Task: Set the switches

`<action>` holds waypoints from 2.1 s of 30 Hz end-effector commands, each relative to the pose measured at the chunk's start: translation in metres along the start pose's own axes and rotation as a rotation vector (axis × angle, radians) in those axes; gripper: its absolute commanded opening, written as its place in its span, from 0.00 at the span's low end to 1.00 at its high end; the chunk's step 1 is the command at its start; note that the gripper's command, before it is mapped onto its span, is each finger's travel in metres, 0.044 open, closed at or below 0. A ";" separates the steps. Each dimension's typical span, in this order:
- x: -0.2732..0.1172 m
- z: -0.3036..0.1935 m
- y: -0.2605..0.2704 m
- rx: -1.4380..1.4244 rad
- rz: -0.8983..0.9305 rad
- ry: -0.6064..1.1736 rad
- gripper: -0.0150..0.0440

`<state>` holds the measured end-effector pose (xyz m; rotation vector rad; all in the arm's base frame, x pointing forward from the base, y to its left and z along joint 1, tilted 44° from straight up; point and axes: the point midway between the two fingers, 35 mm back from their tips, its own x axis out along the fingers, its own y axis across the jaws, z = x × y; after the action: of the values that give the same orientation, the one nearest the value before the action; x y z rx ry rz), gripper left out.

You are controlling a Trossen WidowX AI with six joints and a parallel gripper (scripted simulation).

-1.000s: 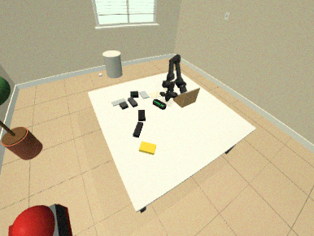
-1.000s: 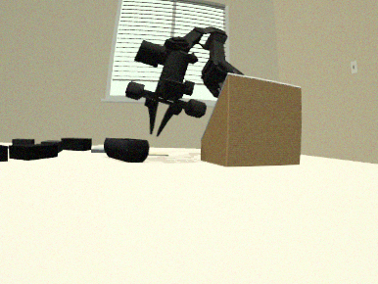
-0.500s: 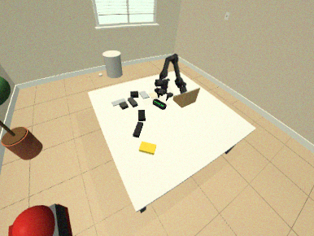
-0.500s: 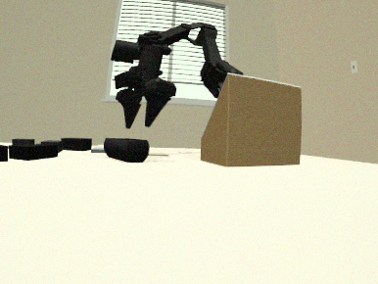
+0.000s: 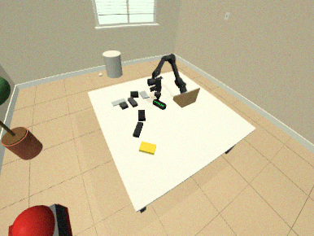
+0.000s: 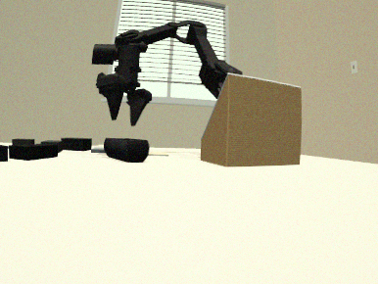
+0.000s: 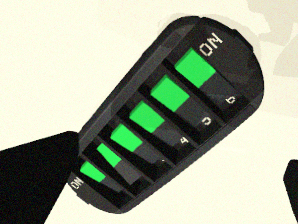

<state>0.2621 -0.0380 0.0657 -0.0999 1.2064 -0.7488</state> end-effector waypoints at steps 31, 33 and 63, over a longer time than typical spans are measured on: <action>0.022 0.030 -0.008 0.607 -0.037 0.061 1.00; 0.025 0.030 -0.009 0.607 -0.037 0.061 1.00; 0.051 0.031 -0.013 0.607 -0.038 0.058 0.81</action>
<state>0.2905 -0.0871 0.0429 0.4046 0.9861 -1.1308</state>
